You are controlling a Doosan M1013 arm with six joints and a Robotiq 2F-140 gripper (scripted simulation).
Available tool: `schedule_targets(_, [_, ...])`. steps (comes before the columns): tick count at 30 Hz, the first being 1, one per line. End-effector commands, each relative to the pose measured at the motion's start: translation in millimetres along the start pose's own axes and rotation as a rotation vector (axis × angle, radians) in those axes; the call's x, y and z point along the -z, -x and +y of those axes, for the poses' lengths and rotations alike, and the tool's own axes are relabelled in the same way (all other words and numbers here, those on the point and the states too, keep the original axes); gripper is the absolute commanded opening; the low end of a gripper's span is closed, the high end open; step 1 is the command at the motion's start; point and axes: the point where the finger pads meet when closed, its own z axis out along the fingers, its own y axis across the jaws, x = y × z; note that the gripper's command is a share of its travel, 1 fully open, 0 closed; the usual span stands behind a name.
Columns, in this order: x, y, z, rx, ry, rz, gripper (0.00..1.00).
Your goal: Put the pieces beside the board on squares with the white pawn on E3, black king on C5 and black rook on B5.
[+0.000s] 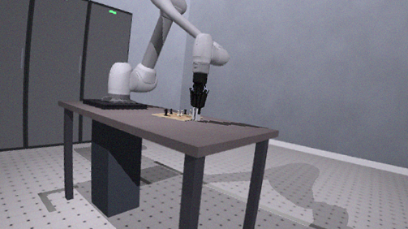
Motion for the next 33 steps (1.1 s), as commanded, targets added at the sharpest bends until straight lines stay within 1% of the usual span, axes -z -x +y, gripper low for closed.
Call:
schedule_targets(1, [0.1,0.0,0.0,0.0,0.0,0.0,0.2])
schedule_targets(23, [0.1,0.0,0.0,0.0,0.0,0.0,0.2])
schedule_targets(24, [0.1,0.0,0.0,0.0,0.0,0.0,0.0])
schedule_targets(33, [0.1,0.0,0.0,0.0,0.0,0.0,0.0])
